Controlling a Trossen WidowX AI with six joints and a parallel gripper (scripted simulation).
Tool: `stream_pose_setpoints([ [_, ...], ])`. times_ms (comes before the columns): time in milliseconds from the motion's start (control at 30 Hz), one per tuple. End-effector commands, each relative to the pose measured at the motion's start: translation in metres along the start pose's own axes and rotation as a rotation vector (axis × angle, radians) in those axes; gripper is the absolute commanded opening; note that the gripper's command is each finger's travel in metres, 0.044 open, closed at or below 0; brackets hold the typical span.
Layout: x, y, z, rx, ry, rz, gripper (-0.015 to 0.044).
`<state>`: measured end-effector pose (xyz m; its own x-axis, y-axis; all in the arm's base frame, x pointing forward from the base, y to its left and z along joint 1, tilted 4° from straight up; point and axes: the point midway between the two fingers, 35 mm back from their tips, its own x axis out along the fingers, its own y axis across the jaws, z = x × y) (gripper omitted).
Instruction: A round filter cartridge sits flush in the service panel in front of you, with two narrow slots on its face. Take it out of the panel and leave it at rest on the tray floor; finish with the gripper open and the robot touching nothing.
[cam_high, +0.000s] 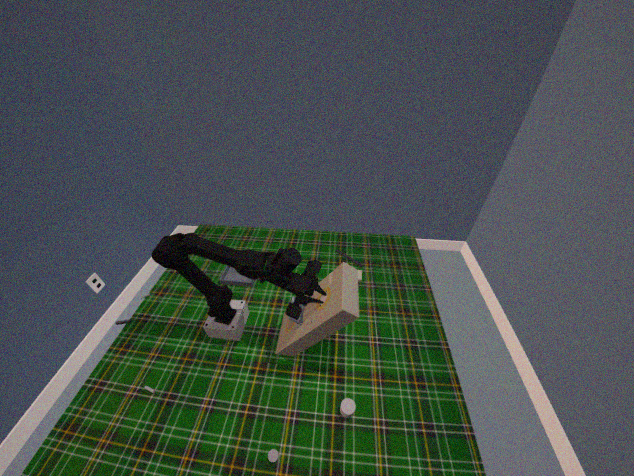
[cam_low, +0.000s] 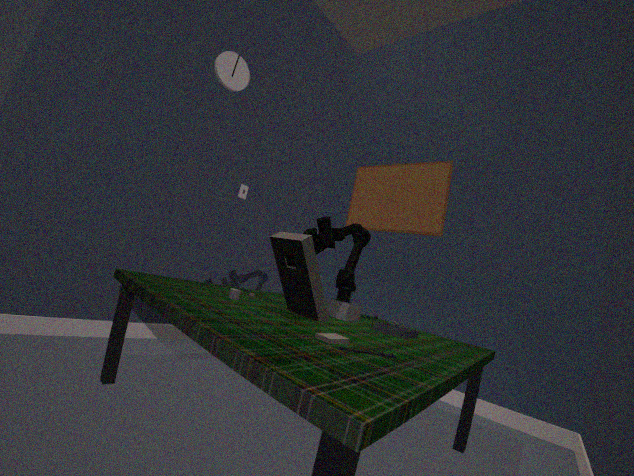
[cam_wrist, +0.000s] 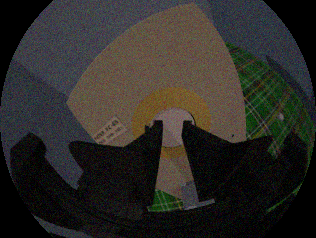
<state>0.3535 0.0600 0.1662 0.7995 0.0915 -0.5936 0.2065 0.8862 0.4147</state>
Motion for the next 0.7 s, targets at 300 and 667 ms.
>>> stream_pose_setpoints([
  [300, -0.011, 0.002, 0.002, 0.123, -0.001, 0.004, 0.0],
  [667, -0.062, 0.002, 0.001, 0.08, 0.002, 0.002, 0.0],
])
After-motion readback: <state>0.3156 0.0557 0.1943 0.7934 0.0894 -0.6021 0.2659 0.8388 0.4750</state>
